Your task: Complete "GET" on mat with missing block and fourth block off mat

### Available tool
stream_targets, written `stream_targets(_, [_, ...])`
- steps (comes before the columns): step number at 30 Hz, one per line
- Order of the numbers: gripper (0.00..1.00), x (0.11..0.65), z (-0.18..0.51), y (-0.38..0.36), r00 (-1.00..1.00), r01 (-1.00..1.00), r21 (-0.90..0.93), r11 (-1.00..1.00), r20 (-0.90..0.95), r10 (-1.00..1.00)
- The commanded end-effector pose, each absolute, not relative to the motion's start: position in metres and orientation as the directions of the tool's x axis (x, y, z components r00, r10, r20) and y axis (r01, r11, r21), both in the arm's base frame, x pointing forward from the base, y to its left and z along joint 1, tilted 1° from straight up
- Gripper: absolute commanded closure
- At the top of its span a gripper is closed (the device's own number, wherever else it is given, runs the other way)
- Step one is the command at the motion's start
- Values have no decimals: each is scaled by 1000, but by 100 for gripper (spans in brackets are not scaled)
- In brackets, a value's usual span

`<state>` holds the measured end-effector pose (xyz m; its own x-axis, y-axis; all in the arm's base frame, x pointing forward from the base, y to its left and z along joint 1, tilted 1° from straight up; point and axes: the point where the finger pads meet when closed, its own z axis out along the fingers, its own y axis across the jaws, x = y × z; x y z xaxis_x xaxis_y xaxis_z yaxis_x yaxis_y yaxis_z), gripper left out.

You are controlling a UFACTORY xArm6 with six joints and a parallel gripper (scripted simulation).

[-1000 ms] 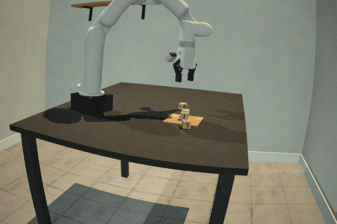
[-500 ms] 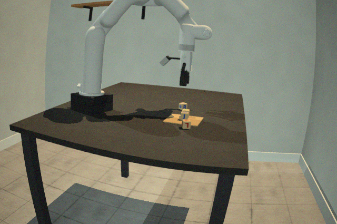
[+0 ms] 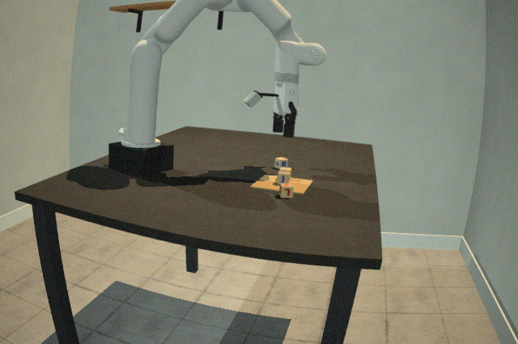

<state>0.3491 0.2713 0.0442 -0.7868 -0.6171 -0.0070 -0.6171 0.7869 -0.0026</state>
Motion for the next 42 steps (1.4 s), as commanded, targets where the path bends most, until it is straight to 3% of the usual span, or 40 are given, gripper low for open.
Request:
stream_targets(1, [0,350,43,272,-719,-695,7,719,-11,-694])
stream_targets(10, [0,350,39,272,-629,-777,6,629,-12,-777])
stream_targets(11, [31,350,39,272,-629,-777,6,629,-12,-777])
stream_targets(42, [31,350,39,272,-629,-777,6,629,-12,-777])
